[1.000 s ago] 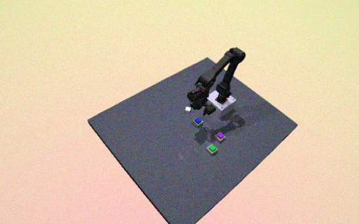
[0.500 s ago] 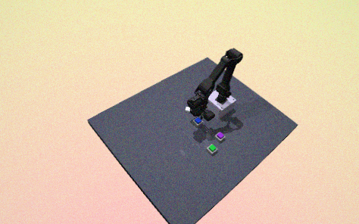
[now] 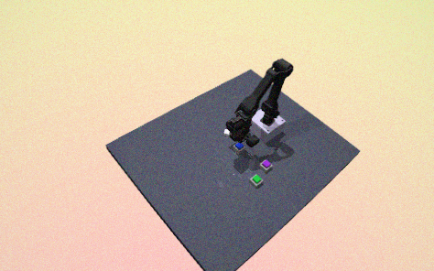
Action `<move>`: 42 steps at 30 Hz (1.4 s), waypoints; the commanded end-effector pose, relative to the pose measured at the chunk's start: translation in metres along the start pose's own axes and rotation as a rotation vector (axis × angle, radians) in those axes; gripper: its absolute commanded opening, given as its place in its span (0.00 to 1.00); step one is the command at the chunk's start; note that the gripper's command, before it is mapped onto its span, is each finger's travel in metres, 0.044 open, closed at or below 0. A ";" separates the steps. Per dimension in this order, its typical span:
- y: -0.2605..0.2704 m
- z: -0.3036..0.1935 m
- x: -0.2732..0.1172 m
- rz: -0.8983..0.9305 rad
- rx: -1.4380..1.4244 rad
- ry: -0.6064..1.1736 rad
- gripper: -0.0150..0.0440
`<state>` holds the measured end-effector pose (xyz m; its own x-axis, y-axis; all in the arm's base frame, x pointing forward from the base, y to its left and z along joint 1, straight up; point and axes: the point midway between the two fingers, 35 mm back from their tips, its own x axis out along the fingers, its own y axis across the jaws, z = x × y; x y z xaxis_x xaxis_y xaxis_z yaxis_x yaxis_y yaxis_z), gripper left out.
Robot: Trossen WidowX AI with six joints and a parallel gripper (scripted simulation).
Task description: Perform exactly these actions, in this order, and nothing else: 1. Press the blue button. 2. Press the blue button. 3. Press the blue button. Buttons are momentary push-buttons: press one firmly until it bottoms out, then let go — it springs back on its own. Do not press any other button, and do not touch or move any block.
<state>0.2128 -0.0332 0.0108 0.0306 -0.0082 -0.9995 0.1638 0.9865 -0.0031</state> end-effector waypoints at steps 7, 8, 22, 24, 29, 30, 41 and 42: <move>0.001 -0.002 0.018 0.004 0.007 0.013 0.29; 0.001 -0.003 0.019 0.004 0.007 0.013 0.29; 0.001 -0.003 0.030 0.004 0.007 0.013 0.29; 0.001 -0.003 0.030 0.004 0.007 0.013 0.29; 0.001 -0.003 0.030 0.004 0.007 0.013 0.29; 0.001 -0.003 0.030 0.004 0.007 0.013 0.29; 0.001 -0.002 -0.001 0.004 0.006 0.012 0.29; 0.001 -0.003 -0.003 0.004 0.007 0.013 0.29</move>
<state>0.2052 -0.0320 -0.0036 -0.0084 -0.0022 -1.0000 0.1637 0.9865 -0.0036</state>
